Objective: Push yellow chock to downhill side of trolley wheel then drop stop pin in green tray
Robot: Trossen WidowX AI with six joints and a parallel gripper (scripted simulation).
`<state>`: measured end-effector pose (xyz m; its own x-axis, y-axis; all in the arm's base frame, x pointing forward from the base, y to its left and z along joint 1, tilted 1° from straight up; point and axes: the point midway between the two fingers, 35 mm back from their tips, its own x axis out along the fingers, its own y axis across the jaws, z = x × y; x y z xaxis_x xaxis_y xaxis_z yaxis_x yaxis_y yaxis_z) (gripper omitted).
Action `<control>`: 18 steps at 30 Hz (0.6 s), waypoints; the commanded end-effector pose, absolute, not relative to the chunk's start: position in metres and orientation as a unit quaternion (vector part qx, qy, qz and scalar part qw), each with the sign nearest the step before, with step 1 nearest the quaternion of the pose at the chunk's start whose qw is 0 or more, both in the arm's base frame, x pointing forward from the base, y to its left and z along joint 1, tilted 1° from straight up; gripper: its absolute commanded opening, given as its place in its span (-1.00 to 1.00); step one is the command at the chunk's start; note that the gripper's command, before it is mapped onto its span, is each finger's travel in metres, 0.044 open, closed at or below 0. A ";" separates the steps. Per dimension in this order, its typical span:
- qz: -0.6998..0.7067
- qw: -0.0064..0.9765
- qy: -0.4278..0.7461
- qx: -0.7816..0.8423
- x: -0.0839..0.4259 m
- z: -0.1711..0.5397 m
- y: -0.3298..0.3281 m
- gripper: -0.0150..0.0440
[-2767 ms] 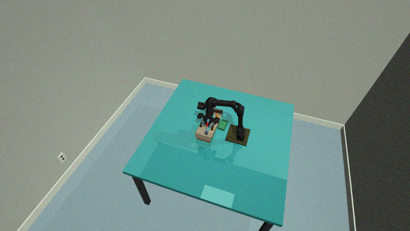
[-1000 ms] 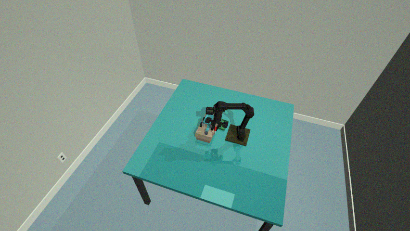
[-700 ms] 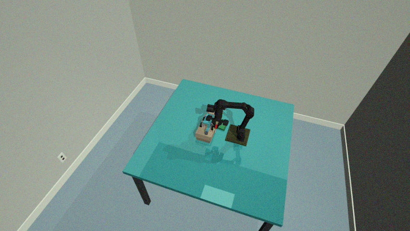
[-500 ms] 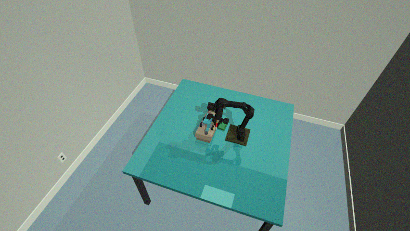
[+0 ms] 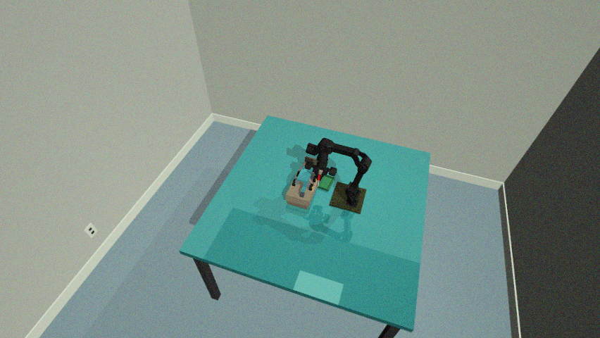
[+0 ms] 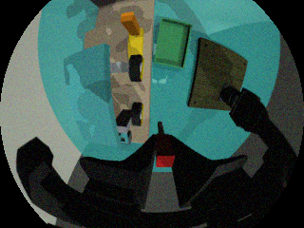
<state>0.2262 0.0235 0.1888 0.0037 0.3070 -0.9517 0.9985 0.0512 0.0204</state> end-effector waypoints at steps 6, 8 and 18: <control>-0.401 0.432 0.583 0.558 0.227 0.182 -0.009 -0.49; -0.401 0.432 0.583 0.558 0.227 0.180 -0.016 -0.49; -0.402 0.433 0.583 0.557 0.226 0.170 -0.055 -0.49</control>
<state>0.2263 -0.0434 0.1718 -0.0047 0.3058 -0.9521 0.9987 0.0507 0.0113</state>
